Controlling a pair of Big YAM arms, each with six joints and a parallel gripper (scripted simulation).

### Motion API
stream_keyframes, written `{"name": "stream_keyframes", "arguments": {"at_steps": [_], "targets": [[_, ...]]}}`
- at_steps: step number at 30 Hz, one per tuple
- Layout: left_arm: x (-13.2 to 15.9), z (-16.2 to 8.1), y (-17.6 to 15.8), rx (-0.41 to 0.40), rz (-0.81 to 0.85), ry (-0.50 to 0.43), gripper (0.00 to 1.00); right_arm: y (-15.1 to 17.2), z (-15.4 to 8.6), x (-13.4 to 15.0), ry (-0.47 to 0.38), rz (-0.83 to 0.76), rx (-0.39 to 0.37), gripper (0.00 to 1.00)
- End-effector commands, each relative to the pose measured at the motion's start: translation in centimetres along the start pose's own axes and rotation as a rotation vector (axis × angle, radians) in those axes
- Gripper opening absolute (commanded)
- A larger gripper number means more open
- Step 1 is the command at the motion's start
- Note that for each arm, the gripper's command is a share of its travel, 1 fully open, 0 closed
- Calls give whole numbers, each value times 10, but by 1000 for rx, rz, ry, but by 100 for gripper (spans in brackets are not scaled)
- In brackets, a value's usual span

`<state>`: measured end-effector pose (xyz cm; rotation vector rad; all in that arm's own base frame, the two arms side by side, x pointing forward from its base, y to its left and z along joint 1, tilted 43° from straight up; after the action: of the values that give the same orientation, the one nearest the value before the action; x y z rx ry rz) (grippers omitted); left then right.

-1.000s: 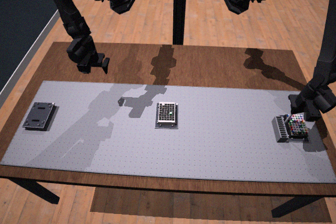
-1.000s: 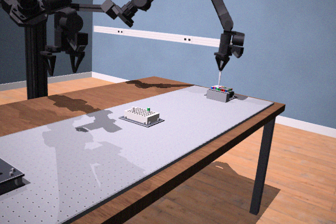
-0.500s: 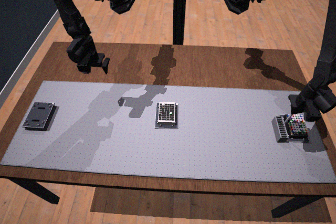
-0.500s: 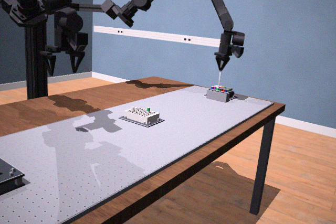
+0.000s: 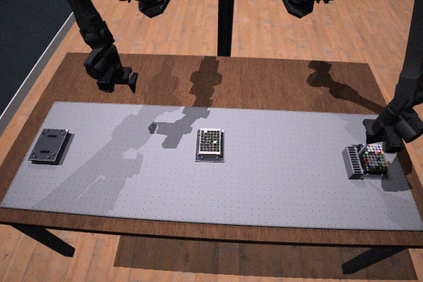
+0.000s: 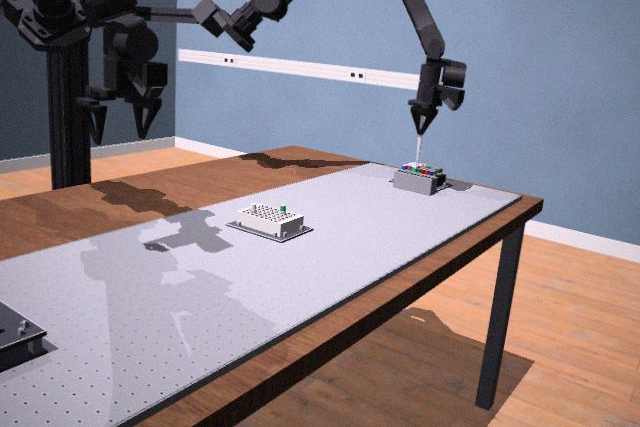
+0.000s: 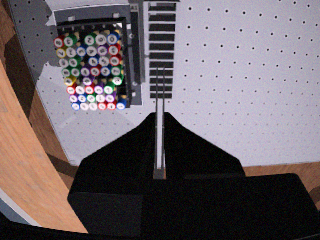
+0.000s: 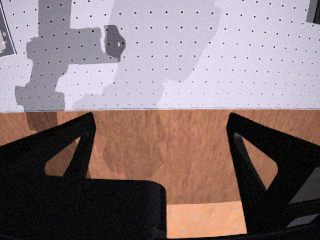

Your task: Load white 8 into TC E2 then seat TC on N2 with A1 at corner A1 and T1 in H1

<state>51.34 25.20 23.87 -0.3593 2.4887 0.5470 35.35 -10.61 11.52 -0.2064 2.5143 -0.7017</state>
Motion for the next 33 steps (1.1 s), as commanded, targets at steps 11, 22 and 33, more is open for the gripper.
{"name": "stream_keyframes", "arguments": {"at_steps": [11, 22, 33], "targets": [[-7, 11, -7, 5, 1, 8, 7, -1, -2, -5, -15, -10, 3, 100], [-9, 13, -5, 2, -2, -3, 7, -1, -2, -5, -15, -10, 3, 100], [-7, 17, -3, 0, -1, 3, 7, -1, -2, -5, -15, -10, 3, 100]]}}
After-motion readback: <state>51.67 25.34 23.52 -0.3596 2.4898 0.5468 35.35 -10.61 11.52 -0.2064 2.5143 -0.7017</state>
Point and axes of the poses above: on each arm, the point where the finger pads meet when closed, its own z axis out along the fingers, its own y axis across the jaws, x = y × z, the point moved 5 cm from there along -z, back along the fingers, and after that the axes turned 13 degrees about -z, right-handed, at the moved point
